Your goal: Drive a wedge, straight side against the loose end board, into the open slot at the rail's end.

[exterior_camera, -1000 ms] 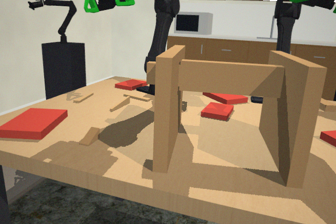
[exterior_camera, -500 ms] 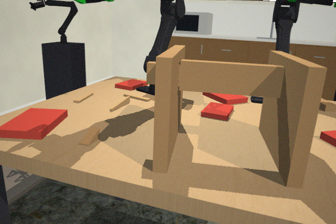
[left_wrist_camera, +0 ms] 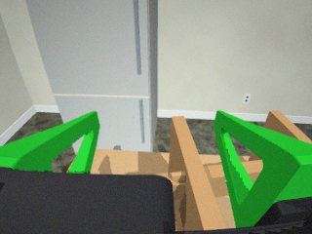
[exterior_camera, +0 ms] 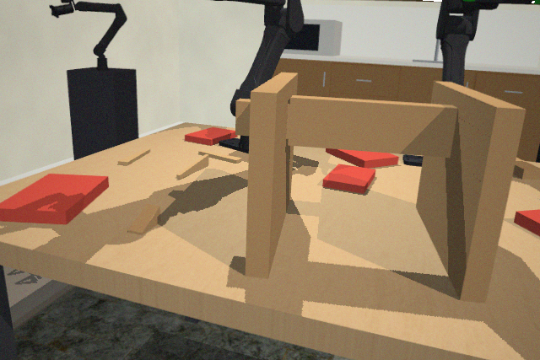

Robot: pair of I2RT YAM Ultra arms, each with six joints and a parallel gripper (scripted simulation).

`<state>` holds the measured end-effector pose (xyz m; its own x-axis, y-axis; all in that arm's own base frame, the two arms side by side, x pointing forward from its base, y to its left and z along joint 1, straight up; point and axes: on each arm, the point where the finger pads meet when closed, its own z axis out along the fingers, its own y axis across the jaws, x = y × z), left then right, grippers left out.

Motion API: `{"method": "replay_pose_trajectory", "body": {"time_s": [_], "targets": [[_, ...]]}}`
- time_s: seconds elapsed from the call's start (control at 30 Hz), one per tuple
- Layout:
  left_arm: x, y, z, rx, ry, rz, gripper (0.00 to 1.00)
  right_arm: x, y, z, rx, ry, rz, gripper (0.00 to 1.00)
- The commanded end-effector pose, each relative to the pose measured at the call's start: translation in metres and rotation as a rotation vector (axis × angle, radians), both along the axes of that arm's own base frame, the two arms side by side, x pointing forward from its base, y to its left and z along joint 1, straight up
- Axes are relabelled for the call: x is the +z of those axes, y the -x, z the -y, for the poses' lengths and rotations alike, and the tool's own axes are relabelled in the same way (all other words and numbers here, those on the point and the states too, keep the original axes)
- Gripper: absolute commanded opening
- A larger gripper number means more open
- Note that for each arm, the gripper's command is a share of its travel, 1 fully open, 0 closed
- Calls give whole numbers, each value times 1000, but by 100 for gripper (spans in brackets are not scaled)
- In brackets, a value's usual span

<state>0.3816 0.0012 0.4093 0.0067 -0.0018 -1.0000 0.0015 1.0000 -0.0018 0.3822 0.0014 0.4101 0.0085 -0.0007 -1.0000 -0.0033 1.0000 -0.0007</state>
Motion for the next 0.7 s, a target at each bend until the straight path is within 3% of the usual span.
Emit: {"method": "replay_pose_trajectory", "body": {"time_s": [0.0, 0.3, 0.5, 0.53, 0.67], "targets": [[23, 11, 1, -1, 10, 46, 57, 35, 11, 4, -5, -8, 92, 100], [6, 3, 1, 2, -2, 3, 57, 27, 9, -3, 6, -7, 72, 100], [-9, -2, 4, -5, -6, -32, 57, 1, 3, 0, -4, -5, 14, 100], [-11, -2, 4, -6, -7, -35, 57, 6, 3, -1, -3, -4, 14, 58], [-9, -5, 6, -11, -7, -33, 57, 9, 2, -2, 0, -3, 25, 58]]}}
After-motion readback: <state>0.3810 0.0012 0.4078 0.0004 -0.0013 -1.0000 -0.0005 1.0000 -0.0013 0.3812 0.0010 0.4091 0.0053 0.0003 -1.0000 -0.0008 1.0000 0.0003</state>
